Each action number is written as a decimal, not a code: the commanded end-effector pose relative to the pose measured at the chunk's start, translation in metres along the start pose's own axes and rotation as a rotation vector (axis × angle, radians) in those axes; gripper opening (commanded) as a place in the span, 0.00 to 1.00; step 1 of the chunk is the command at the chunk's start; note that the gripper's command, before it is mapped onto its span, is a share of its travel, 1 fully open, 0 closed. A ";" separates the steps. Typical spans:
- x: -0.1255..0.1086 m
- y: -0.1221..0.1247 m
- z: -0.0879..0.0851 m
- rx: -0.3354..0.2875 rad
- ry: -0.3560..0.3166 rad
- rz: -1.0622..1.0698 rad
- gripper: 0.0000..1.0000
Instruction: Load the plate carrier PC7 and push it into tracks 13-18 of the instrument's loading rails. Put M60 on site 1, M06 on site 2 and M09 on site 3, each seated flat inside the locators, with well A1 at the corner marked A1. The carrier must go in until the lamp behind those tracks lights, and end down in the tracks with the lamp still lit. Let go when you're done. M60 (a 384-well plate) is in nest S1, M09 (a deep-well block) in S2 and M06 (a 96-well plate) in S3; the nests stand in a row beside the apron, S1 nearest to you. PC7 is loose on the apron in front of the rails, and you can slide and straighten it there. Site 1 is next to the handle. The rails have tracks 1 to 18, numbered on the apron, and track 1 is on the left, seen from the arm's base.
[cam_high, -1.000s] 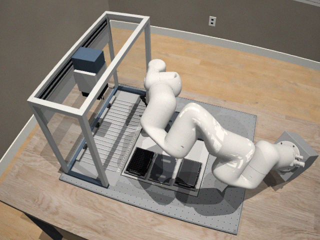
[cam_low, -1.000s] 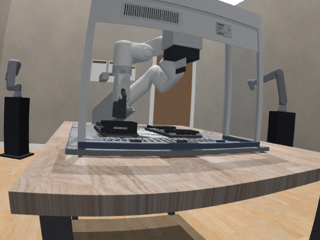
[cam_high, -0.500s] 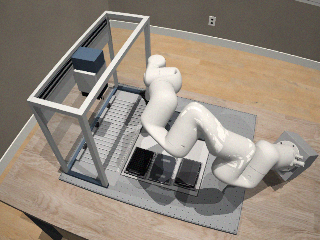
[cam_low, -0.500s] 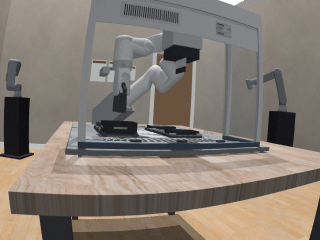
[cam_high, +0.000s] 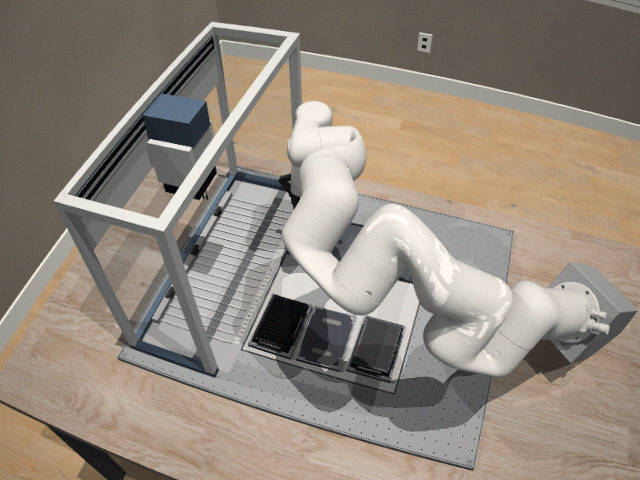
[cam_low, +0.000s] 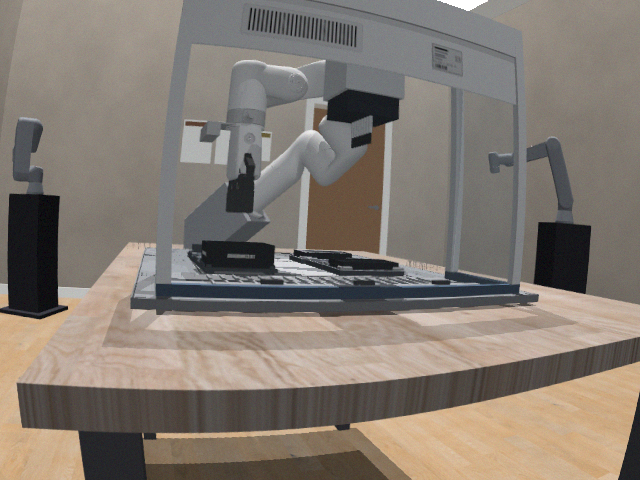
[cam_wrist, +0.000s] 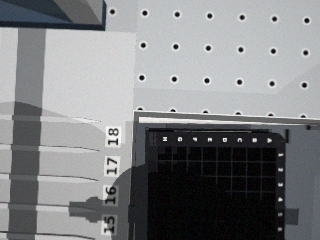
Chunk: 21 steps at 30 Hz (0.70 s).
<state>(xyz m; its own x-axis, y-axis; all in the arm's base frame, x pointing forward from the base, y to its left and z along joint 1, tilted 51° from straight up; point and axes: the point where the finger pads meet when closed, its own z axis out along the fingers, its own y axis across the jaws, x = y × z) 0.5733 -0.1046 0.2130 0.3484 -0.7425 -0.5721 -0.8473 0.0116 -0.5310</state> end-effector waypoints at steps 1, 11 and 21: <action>0.000 -0.001 -0.011 0.003 0.003 -0.001 1.00; 0.000 -0.001 -0.024 0.003 0.003 -0.001 1.00; 0.000 -0.001 -0.041 0.003 0.003 -0.001 1.00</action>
<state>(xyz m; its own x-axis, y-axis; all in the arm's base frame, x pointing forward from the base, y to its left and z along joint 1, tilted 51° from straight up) 0.5609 -0.1256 0.2326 0.3484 -0.7427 -0.5718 -0.8471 0.0117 -0.5313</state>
